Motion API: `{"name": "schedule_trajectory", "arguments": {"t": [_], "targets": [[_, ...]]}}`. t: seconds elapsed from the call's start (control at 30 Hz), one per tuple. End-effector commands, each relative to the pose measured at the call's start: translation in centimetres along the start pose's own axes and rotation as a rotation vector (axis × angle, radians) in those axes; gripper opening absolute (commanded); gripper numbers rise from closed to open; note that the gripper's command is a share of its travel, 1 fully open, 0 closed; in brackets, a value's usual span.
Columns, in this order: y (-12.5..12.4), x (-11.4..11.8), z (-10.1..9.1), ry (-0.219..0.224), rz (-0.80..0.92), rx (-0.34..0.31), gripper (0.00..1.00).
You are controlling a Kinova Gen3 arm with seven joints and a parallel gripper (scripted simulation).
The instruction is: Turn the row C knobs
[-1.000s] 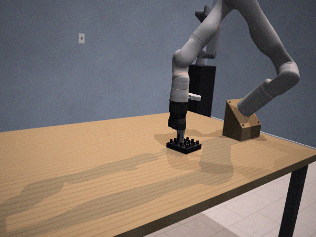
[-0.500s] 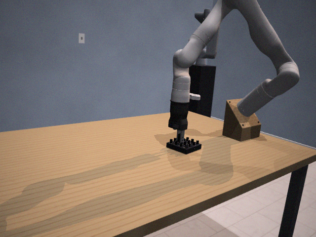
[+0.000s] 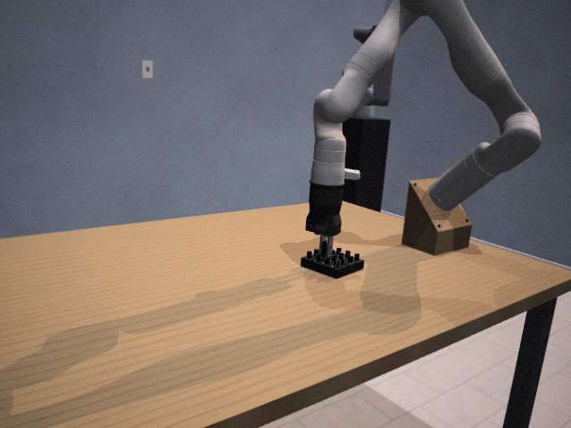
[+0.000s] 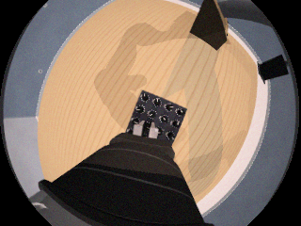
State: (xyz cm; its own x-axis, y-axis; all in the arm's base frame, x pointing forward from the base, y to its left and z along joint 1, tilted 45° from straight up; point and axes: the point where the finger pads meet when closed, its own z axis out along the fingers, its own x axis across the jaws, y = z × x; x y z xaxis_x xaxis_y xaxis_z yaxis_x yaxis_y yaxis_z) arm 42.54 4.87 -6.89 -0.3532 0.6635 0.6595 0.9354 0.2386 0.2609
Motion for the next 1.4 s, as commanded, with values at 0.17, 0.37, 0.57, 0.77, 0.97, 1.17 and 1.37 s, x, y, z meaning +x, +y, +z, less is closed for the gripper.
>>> {"name": "schedule_trajectory", "arguments": {"t": [0.17, 0.37, 0.57, 0.77, 0.97, 1.17, 1.37], "targets": [[0.04, -0.06, -0.09, -0.001, 0.000, -0.003, 0.30], [0.04, -0.06, -0.09, -0.001, 0.000, -0.003, 0.30], [0.04, -0.06, -0.09, -0.001, 0.000, -0.003, 0.46], [0.04, -0.06, -0.09, -0.001, 0.000, -0.003, 0.46], [0.04, -0.06, -0.09, -0.001, 0.000, -0.003, 0.46], [0.04, -0.06, -0.23, -0.001, 0.000, -0.003, 0.46], [0.04, -0.06, -0.91, -0.001, 0.000, -0.003, 0.46]]}}
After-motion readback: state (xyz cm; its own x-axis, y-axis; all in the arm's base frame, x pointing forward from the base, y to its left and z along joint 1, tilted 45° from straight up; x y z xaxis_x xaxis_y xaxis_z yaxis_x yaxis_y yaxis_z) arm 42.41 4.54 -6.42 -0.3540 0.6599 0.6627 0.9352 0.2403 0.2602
